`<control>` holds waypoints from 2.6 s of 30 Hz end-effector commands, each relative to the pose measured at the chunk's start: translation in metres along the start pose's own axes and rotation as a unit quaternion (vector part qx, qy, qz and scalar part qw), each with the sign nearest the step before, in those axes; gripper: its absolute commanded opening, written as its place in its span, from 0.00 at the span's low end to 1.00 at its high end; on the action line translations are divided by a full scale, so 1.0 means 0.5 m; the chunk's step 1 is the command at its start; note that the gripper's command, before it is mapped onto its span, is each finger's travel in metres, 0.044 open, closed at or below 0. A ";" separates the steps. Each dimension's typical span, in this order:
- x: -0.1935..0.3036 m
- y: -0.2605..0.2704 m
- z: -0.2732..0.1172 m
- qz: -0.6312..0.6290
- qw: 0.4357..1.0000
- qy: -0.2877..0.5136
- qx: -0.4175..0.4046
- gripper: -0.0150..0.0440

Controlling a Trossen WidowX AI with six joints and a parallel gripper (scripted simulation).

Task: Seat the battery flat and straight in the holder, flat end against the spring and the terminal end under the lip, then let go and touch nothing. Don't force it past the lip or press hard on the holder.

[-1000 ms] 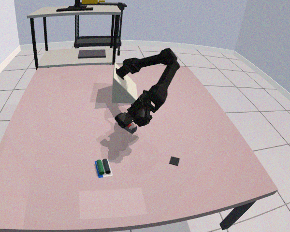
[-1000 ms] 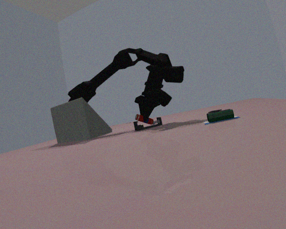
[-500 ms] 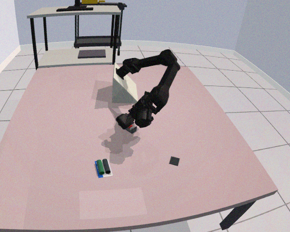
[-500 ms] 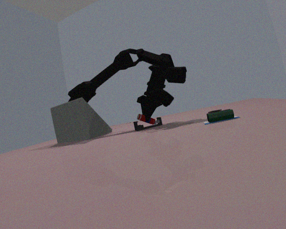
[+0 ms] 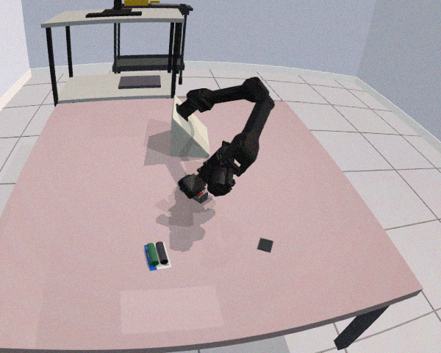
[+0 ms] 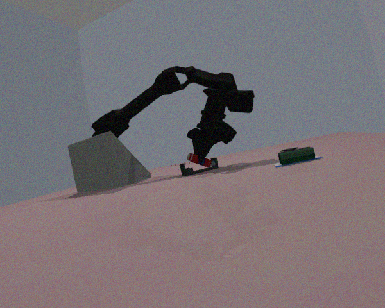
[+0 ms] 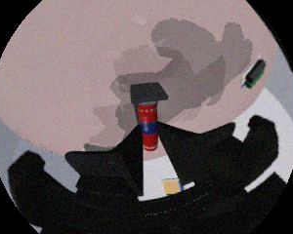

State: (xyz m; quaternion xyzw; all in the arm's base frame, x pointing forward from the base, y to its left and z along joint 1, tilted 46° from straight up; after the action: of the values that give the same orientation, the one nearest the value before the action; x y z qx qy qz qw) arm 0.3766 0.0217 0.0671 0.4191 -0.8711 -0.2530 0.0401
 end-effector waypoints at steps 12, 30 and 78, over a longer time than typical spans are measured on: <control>-0.004 -0.005 0.002 0.002 1.000 -0.024 0.003 0.37; 0.016 -0.009 0.016 0.004 0.997 -0.077 0.008 0.37; 0.070 0.002 0.046 0.004 0.977 -0.213 0.017 0.37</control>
State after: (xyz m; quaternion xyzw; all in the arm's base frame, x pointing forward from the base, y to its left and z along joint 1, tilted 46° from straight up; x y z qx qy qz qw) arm 0.3462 0.0026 0.0399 0.3506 -0.8716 -0.3166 -0.1308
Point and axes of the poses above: the point midway between the two fingers, 35 mm back from their tips, its own z axis out along the fingers, its own y axis across the jaws, x = y × z, the point moved 8 cm from there along -z, back along the fingers, and after that the axes turned 4 degrees about -z, right-handed, at the moved point
